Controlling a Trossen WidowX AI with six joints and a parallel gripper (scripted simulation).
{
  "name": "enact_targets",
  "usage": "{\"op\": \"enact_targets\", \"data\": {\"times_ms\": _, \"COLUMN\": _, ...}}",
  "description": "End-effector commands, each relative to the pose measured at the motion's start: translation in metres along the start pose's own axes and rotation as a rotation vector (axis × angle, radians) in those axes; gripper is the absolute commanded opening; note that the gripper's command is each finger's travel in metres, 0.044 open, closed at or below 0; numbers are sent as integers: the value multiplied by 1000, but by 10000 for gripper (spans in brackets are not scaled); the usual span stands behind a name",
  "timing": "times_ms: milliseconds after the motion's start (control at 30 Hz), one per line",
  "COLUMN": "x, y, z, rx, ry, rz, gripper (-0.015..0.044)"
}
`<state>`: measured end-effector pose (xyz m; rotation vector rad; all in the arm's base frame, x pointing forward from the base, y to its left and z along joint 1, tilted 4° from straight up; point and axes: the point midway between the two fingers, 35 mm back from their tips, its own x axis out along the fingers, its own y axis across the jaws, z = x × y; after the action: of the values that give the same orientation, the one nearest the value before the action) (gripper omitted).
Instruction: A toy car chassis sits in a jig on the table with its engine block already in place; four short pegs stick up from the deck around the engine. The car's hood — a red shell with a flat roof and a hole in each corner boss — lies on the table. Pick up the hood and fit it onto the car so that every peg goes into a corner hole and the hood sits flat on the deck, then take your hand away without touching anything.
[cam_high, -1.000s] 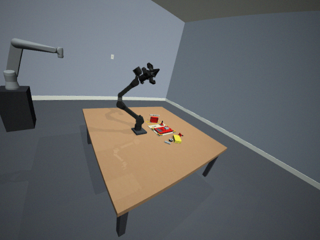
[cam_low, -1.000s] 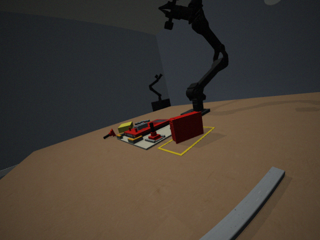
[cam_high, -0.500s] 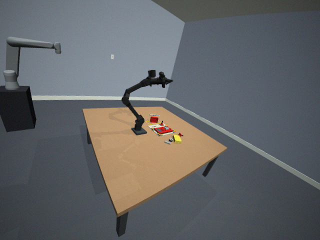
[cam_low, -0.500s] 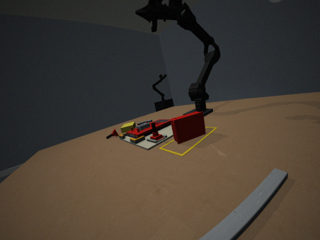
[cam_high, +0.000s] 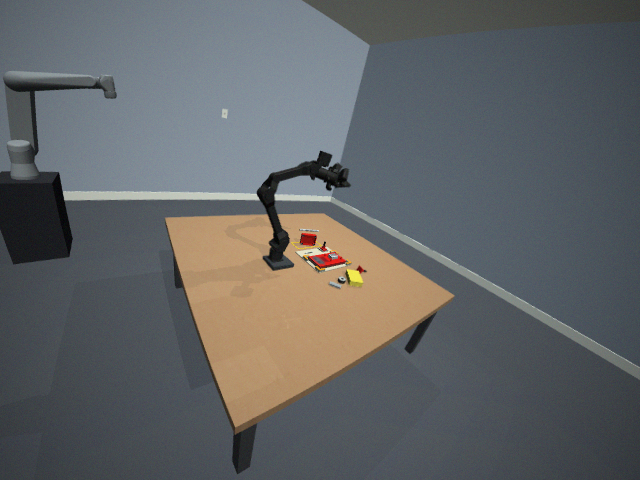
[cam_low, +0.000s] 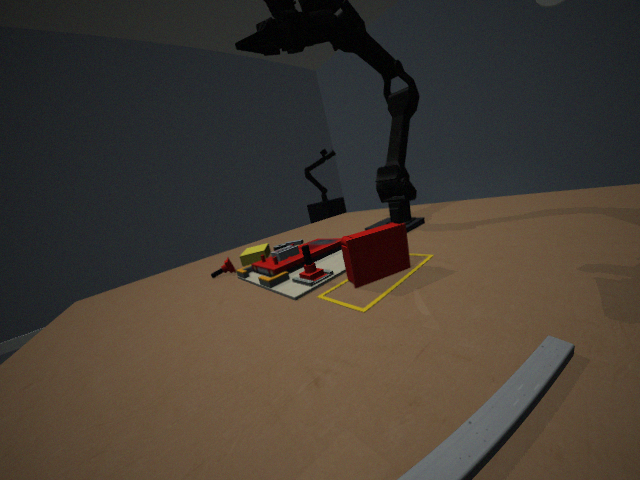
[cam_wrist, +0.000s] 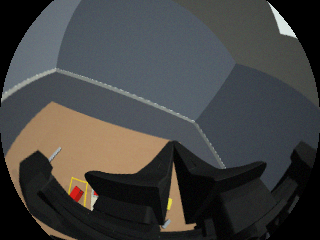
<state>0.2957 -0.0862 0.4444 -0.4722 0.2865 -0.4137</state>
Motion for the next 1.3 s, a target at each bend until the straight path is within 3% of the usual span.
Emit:
{"op": "enact_targets", "data": {"times_ms": 0, "x": 21, "y": 44, "z": -11, "rx": -263, "ry": 59, "rz": 158, "gripper": 0}}
{"op": "enact_targets", "data": {"times_ms": 233, "x": 40, "y": 117, "z": -35, "rx": -681, "ry": 94, "rz": 429, "gripper": 0}}
{"op": "enact_targets", "data": {"times_ms": 700, "x": 32, "y": 226, "z": -78, "rx": -1211, "ry": 2, "rz": 887, "gripper": 0}}
{"op": "enact_targets", "data": {"times_ms": 933, "x": 14, "y": 279, "z": -111, "rx": -1572, "ry": -143, "rz": 1182, "gripper": 0}}
{"op": "enact_targets", "data": {"times_ms": 1167, "x": -21, "y": 331, "z": -155, "rx": -1964, "ry": -451, "rz": 1577, "gripper": 0}}
{"op": "enact_targets", "data": {"times_ms": 1267, "x": -29, "y": 339, "z": -164, "rx": -2029, "ry": -530, "rz": 1662, "gripper": 0}}
